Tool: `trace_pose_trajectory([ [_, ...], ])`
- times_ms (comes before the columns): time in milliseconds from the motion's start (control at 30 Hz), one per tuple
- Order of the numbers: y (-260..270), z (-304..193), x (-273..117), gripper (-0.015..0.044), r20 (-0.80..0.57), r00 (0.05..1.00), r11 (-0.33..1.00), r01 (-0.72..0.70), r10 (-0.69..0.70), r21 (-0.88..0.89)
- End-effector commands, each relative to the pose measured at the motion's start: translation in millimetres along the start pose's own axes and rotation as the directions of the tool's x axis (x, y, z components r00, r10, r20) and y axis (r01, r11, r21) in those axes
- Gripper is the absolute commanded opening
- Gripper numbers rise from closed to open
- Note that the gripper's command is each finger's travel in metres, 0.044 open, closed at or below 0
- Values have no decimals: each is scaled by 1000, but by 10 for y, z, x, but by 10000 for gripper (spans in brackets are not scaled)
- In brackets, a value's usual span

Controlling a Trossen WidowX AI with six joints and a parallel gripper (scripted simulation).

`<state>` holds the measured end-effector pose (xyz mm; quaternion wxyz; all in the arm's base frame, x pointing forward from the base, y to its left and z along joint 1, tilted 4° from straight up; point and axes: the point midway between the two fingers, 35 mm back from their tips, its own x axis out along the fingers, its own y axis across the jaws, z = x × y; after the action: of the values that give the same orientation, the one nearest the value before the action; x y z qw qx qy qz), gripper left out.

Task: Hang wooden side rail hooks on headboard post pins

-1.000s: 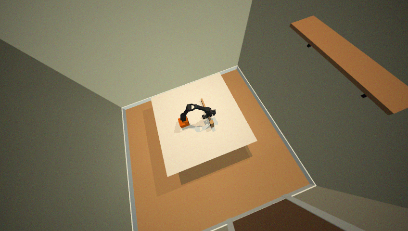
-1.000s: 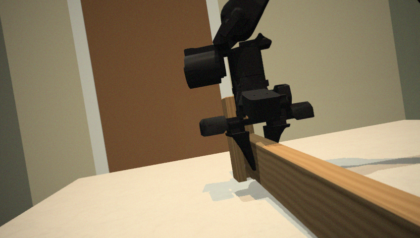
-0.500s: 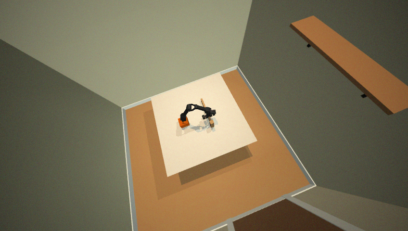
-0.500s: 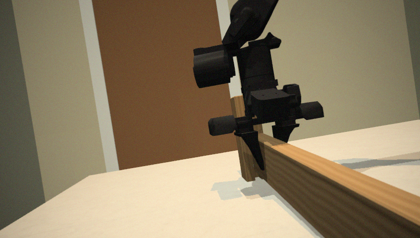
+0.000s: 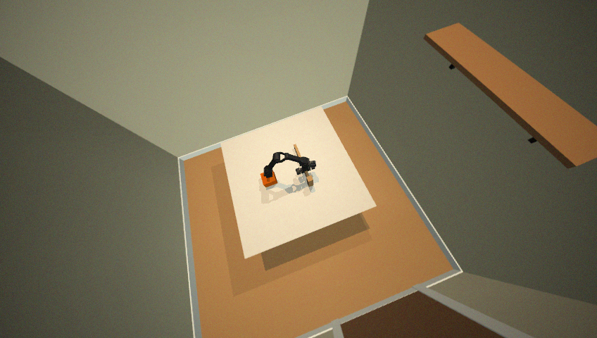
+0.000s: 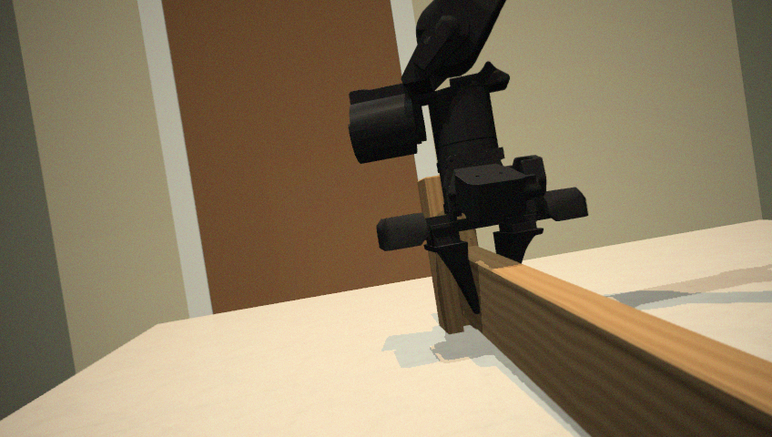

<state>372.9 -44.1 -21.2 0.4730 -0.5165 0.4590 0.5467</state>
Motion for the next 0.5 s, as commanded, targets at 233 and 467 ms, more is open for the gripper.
trace_pose_trajectory([
  [233,0,-26,-24,0,-5,1000,1000,4,-4,-2],
  [467,-4,-33,-31,0,-5,1000,1000,4,-4,-2],
])
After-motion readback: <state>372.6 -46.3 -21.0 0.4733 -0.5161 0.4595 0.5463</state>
